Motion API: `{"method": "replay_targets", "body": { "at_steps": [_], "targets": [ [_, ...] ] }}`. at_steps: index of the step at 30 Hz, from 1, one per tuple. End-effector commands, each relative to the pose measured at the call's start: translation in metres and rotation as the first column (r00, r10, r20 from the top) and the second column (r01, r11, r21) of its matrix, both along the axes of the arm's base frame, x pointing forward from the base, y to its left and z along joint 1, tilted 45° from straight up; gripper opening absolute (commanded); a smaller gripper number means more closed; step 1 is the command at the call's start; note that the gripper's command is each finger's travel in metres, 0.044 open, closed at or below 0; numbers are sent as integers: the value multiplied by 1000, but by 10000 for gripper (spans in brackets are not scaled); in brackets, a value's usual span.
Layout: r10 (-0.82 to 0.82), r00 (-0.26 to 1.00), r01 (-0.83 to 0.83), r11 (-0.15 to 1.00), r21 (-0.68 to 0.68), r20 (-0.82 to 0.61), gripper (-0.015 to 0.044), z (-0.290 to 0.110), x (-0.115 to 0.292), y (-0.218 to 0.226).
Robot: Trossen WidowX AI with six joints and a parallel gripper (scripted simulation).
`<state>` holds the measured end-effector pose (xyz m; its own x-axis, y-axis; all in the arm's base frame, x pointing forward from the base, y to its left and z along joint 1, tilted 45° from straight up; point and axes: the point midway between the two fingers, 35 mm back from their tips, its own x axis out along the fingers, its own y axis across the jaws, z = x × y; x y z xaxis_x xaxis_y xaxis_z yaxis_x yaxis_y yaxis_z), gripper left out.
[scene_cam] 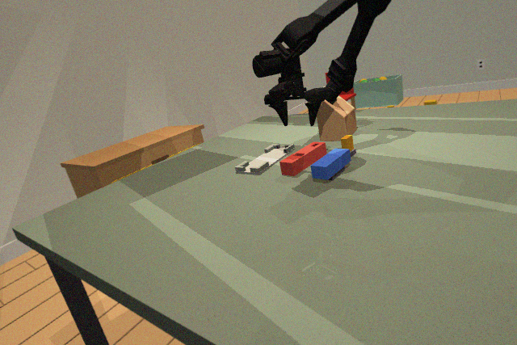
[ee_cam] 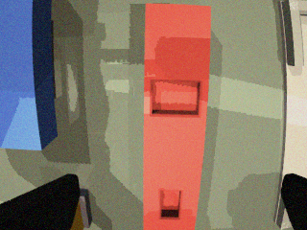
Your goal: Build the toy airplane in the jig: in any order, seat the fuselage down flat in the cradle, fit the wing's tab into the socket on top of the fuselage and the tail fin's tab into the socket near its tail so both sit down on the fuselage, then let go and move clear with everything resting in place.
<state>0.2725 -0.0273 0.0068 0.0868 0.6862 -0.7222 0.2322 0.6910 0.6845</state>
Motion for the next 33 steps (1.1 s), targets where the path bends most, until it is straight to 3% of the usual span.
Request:
{"method": "replay_targets", "body": {
  "at_steps": [1, 33],
  "targets": [
    [1, 1000, 0, 1000, 12, -16, 440, -28, 1, 27],
    [1, 1000, 0, 1000, 15, -16, 440, -68, 5, 67]
  ]
}}
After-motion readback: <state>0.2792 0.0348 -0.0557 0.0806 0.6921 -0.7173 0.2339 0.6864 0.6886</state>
